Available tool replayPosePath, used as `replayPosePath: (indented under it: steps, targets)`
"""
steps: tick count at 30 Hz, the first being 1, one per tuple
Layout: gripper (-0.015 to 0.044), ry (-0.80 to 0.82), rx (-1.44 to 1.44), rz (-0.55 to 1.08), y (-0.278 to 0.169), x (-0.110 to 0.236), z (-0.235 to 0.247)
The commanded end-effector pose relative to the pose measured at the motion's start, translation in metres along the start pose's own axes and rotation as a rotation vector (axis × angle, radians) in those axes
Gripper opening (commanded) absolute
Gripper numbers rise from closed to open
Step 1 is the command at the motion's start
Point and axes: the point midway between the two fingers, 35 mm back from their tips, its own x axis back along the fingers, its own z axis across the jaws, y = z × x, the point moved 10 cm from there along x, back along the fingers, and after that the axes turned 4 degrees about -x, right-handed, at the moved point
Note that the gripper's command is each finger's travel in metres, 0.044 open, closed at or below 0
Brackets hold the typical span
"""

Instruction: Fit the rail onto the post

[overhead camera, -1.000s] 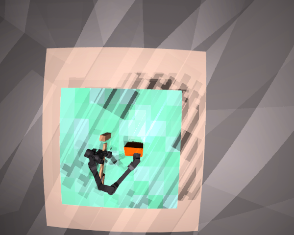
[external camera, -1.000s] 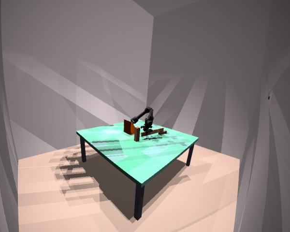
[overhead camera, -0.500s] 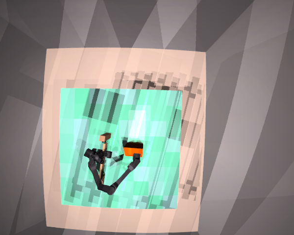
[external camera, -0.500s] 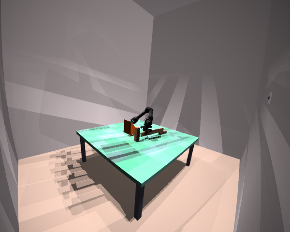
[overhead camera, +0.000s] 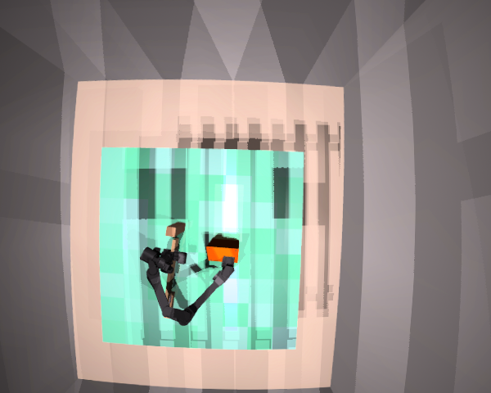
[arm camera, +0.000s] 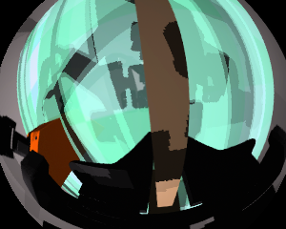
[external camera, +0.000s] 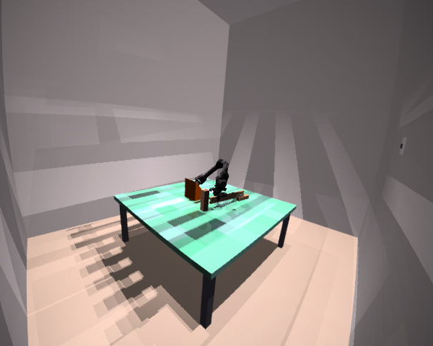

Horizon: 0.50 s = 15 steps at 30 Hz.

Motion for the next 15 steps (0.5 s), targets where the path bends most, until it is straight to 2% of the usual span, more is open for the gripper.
replayPosePath:
  steps: [1, 15]
  targets:
    - [0.0, -0.01, 0.003, 0.002, -0.0025, 0.0033, -0.0016]
    - [0.0, -0.01, 0.003, 0.002, -0.0066, 0.002, -0.0025]
